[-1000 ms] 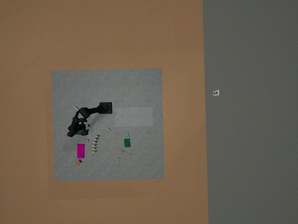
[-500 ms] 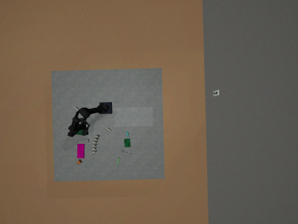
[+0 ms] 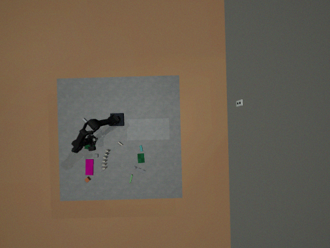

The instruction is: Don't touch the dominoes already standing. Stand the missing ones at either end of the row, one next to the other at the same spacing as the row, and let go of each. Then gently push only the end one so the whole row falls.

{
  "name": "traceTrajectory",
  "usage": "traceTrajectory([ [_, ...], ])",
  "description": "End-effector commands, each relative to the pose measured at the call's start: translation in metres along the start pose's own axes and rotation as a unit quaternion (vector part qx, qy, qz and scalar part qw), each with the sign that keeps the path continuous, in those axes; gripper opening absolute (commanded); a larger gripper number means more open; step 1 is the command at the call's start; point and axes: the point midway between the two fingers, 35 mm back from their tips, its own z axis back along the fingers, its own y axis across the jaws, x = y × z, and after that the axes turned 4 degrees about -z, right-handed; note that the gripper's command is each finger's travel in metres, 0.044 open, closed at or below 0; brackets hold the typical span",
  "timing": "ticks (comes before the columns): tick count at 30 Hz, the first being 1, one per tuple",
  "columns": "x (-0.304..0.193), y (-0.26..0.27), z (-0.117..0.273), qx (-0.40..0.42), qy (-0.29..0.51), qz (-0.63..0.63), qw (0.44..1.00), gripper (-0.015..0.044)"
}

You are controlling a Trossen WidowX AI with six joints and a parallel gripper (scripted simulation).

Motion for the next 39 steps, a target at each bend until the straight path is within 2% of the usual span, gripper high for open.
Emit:
traceTrajectory([
  [1, 0.003, 0.002, 0.061, 0.012, -0.015, 0.002, 1.000, 0.0107],
  [4, -0.003, -0.003, 0.096, 0.012, -0.015, 0.002, 1.000, 0.0107],
  [12, -0.010, 0.004, 0.098, 0.011, -0.017, 0.035, 0.999, 0.0107],
  [18, -0.055, 0.051, 0.098, 0.008, -0.021, 0.268, 0.963, 0.0107],
  [24, -0.115, 0.090, 0.099, 0.011, -0.017, 0.507, 0.862, 0.0107],
  [34, -0.117, 0.091, 0.099, 0.012, -0.017, 0.513, 0.858, 0.0107],
  [39, -0.115, 0.096, 0.079, 0.012, -0.017, 0.513, 0.858, 0.0107],
])
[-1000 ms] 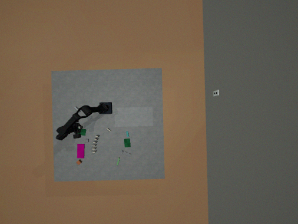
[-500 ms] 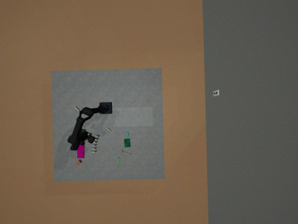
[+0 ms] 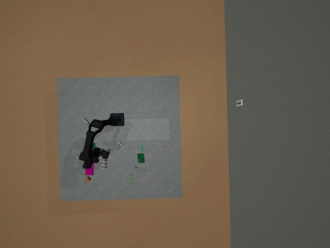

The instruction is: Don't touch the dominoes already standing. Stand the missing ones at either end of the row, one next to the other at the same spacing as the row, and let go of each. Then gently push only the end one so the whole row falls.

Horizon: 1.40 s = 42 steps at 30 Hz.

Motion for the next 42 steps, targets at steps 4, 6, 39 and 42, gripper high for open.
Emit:
traceTrajectory([
  [4, 0.002, 0.001, -0.032, 0.000, 0.007, 0.005, 1.000, 0.0107],
  [6, 0.002, 0.001, -0.041, -0.001, 0.009, 0.006, 1.000, 0.0107],
  [39, -0.006, 0.001, -0.123, 0.000, 0.007, 0.005, 1.000, 0.0160],
  [42, -0.006, 0.001, -0.123, 0.000, 0.007, 0.005, 1.000, 0.0238],
])
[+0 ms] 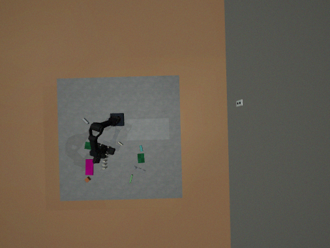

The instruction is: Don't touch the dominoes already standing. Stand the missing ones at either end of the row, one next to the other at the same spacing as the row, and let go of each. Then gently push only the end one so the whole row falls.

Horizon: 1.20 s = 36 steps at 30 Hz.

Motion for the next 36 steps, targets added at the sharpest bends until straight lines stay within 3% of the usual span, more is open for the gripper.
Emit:
traceTrajectory([
  [1, 0.000, 0.000, -0.001, 0.001, 0.000, -0.003, 1.000, 0.0265],
  [8, 0.000, 0.000, -0.001, 0.001, 0.000, -0.003, 1.000, 0.0440],
  [12, 0.002, 0.000, 0.008, 0.001, 0.000, -0.002, 1.000, 0.0440],
  [21, 0.001, 0.000, 0.127, 0.000, 0.000, 0.000, 1.000, 0.0440],
  [27, -0.001, 0.002, 0.128, 0.000, 0.000, 0.010, 1.000, 0.0440],
  [31, -0.017, 0.045, 0.103, 0.002, 0.001, 0.216, 0.976, 0.0440],
  [36, -0.059, 0.099, 0.065, 0.007, 0.000, 0.510, 0.860, 0.0440],
])
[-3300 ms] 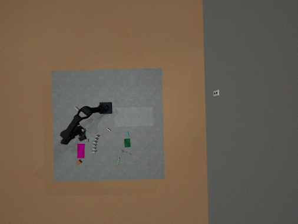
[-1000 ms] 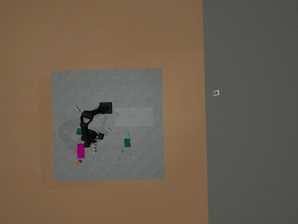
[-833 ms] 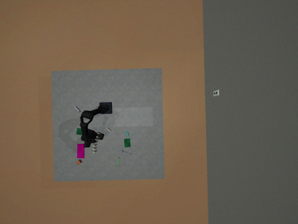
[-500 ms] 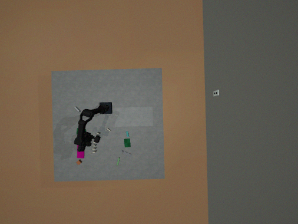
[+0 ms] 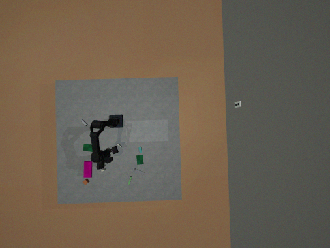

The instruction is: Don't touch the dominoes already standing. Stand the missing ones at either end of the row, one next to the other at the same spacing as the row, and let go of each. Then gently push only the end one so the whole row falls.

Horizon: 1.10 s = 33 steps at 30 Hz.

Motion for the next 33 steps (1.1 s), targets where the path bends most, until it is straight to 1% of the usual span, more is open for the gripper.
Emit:
traceTrajectory([
  [1, -0.006, 0.054, -0.030, 0.001, -0.001, 0.251, 0.968, 0.0440],
  [3, -0.008, 0.063, -0.035, 0.002, -0.001, 0.290, 0.957, 0.0440],
  [14, -0.008, 0.063, -0.036, 0.002, -0.001, 0.290, 0.957, 0.0440],
  [16, -0.007, 0.063, -0.046, 0.002, -0.001, 0.290, 0.957, 0.0440],
  [22, -0.008, 0.063, -0.095, 0.002, -0.001, 0.290, 0.957, 0.0440],
  [33, -0.009, 0.061, -0.109, 0.002, -0.001, 0.290, 0.957, 0.0440],
])
